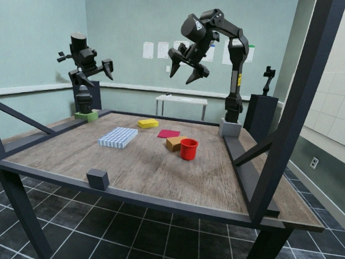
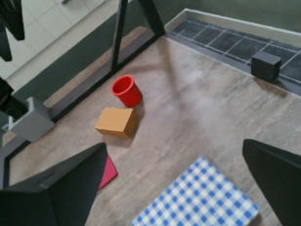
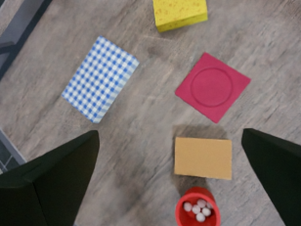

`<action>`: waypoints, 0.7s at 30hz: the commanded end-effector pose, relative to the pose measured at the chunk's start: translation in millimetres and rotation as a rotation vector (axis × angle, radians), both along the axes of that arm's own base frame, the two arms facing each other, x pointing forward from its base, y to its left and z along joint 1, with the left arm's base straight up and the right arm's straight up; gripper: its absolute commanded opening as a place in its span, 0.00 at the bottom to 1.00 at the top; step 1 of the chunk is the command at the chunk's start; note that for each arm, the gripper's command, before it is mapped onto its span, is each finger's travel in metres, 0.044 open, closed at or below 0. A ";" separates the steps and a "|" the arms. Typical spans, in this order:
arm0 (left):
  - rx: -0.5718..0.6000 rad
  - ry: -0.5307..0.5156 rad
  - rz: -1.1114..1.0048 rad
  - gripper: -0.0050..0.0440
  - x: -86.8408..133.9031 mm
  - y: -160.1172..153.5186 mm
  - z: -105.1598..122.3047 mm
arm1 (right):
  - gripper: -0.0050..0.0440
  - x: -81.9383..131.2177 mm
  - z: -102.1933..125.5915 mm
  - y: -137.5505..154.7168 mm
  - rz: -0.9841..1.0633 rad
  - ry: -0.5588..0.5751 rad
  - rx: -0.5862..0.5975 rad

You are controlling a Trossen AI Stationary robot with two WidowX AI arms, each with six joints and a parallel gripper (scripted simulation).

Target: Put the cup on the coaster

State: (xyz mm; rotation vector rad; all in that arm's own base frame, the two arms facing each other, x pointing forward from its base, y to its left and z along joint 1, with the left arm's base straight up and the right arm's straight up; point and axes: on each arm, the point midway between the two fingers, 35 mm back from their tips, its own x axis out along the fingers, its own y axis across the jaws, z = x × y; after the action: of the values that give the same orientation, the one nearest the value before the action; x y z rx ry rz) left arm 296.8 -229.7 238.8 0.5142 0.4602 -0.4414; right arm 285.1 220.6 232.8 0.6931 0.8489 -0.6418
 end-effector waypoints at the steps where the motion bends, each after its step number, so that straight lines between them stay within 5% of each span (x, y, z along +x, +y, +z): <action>1: -0.020 -0.017 0.001 0.92 0.1 0.0 9.5 | 0.92 -0.5 10.7 -0.7 0.001 -0.023 0.026; 21: -0.022 -0.015 0.022 0.92 1.8 -1.9 4.0 | 0.92 -3.6 8.2 -0.4 0.005 -0.023 0.026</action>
State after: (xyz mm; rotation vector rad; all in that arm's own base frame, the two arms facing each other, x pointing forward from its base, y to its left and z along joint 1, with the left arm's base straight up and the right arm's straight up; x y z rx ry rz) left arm 297.0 -229.5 238.9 0.5141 0.4596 -0.4391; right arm 285.1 220.5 232.8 0.6931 0.8489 -0.6418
